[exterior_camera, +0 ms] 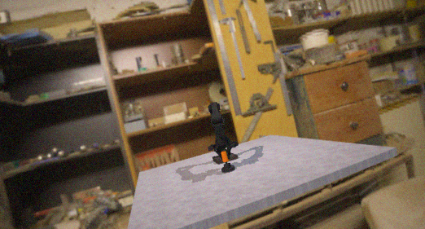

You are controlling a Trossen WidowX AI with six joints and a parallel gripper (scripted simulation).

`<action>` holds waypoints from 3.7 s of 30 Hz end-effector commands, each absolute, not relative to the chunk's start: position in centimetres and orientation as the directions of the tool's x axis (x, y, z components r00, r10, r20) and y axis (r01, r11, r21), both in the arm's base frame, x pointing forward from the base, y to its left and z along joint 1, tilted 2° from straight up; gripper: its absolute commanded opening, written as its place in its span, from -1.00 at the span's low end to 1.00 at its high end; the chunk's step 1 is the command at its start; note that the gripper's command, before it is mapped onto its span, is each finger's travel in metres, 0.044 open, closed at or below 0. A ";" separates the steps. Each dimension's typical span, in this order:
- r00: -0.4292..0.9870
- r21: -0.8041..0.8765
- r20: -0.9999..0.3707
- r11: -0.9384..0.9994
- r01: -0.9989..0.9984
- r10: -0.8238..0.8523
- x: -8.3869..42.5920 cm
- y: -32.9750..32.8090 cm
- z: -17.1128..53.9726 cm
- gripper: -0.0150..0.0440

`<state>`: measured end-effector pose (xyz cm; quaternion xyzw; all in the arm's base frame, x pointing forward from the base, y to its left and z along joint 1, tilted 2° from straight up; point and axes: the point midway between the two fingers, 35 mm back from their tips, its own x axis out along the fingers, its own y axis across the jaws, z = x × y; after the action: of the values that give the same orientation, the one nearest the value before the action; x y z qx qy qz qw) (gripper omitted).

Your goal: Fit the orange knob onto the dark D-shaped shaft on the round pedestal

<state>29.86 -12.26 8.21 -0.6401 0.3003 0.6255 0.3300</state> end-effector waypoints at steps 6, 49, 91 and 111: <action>0.041 -0.050 -0.999 -0.605 -0.795 0.029 30.0 -12.3 8.3 -0.49; 0.041 -0.049 -0.999 -0.757 -0.652 0.029 30.3 -12.4 8.2 -0.49; 0.041 0.019 -0.999 0.973 -0.229 0.029 30.4 -12.4 8.5 -0.49; 0.042 0.040 -0.999 0.957 0.287 0.029 30.8 -12.6 8.9 -0.49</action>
<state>30.22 -12.37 8.33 0.0355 0.6967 -0.0115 0.7164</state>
